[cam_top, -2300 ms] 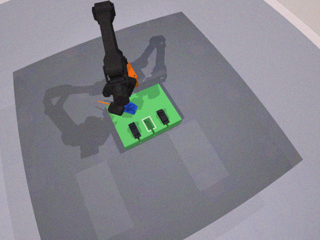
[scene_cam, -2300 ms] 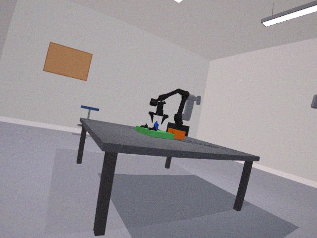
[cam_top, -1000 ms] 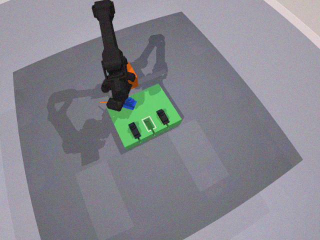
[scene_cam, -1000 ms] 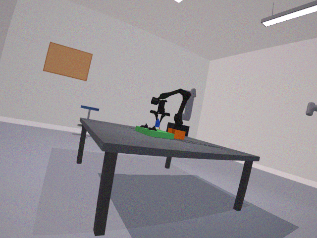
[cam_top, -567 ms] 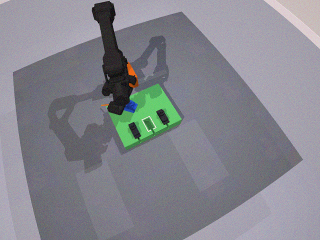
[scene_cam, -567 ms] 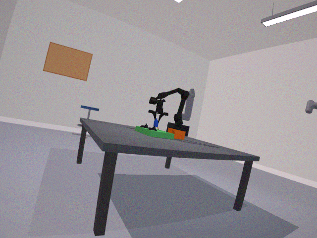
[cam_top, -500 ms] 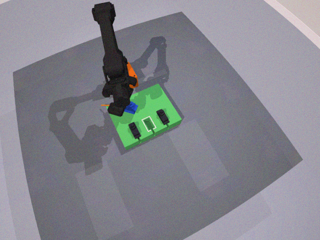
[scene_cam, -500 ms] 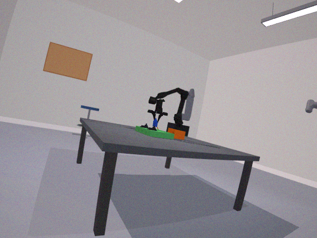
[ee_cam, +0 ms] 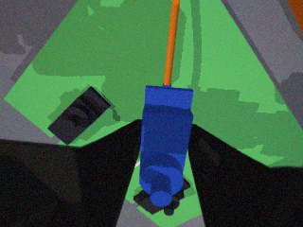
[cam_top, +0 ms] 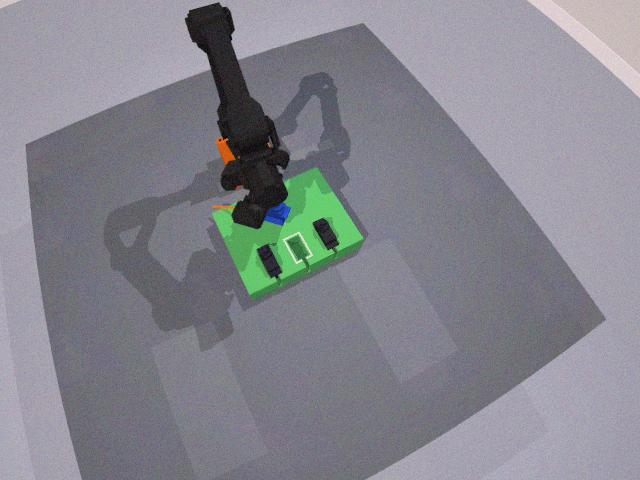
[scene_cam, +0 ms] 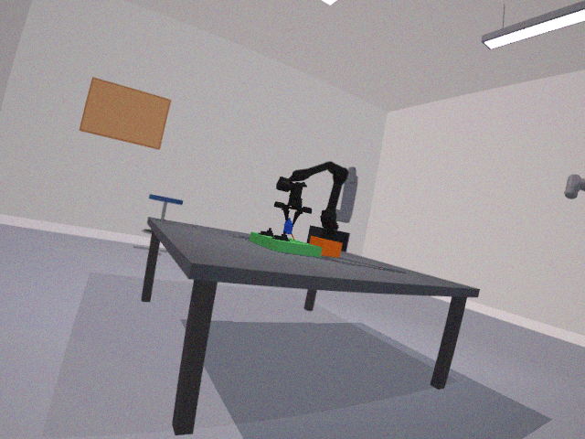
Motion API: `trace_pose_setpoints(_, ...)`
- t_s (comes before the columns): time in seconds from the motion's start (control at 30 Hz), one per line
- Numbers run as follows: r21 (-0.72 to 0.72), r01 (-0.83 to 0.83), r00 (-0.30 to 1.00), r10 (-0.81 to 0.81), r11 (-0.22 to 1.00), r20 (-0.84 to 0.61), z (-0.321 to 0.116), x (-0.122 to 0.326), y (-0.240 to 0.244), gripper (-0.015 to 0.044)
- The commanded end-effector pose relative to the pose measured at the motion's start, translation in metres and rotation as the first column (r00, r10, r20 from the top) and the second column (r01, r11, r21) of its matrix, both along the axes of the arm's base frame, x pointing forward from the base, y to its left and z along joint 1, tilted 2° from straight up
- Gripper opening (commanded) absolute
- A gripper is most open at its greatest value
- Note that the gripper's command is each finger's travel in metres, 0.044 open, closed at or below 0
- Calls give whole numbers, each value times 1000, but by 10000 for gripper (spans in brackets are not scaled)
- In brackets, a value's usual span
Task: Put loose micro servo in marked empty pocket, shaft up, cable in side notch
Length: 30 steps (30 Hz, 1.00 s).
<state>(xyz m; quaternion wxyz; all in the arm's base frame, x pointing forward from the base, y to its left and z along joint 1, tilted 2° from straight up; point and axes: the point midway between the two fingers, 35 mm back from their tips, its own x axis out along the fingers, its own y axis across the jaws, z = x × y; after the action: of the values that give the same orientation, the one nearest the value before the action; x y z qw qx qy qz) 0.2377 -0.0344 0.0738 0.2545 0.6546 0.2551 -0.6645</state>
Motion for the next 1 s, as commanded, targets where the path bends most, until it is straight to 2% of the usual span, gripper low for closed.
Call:
trace_pose_setpoints(0.0, 4, 3, 1000, -3, 1000, 0, 0, 0, 15, 0)
trace_pose_setpoints(0.3, 6, -54, 999, 54, 999, 1, 0, 0, 30, 0)
trace_pose_setpoints(0.63, 10, -384, 923, 384, 923, 2, 0, 0, 30, 0)
trace_pose_setpoints(0.97, 14, -676, 737, 676, 737, 5, 0, 0, 30, 0)
